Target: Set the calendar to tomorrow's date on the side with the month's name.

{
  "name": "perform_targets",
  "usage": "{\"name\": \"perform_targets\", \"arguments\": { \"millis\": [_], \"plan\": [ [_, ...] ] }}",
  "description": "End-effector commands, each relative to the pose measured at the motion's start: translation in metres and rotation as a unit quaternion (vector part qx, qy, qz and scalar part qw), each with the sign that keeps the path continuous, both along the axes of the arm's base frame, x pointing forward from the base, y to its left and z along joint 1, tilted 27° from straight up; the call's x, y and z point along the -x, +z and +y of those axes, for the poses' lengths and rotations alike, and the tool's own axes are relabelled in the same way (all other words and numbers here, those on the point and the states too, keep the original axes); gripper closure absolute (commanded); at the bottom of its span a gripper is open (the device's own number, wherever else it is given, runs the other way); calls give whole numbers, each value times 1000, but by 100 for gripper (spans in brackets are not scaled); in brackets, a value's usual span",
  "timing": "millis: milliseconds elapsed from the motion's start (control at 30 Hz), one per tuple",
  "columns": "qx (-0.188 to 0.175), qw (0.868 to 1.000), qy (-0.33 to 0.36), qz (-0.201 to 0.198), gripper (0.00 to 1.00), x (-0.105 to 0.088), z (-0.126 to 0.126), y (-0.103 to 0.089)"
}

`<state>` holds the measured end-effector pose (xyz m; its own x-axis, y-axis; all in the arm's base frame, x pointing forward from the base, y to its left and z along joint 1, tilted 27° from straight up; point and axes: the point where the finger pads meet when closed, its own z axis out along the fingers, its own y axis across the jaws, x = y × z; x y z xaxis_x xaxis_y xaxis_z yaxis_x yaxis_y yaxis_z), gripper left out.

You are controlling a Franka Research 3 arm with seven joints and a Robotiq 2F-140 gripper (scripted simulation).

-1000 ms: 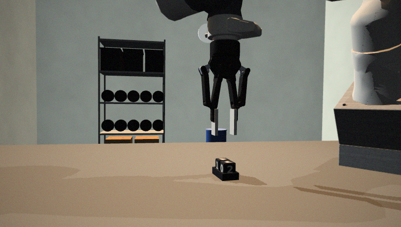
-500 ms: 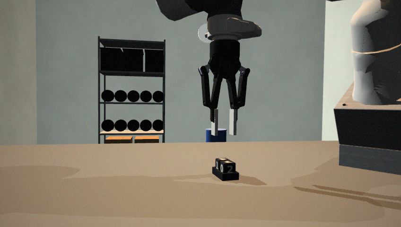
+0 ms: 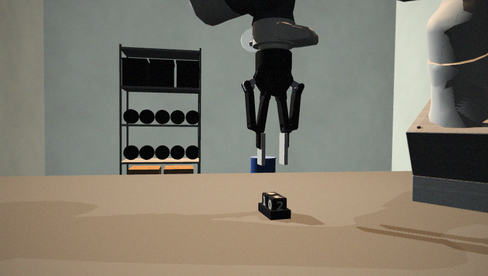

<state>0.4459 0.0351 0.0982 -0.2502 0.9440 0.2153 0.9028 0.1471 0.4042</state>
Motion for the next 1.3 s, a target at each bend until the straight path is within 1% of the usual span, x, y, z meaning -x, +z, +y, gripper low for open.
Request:
{"name": "perform_targets", "arguments": {
  "millis": [0, 300, 667, 733, 1267],
  "plan": [
    [-2, 1000, -3, 0, 72, -2, 1, -1],
    [-2, 1000, -3, 0, 72, -4, 3, -6],
    [-2, 1000, -3, 0, 72, -10, 8, -21],
    [-2, 1000, -3, 0, 72, -10, 8, -21],
    [-2, 1000, -3, 0, 72, -17, 14, -39]
  ]
}}
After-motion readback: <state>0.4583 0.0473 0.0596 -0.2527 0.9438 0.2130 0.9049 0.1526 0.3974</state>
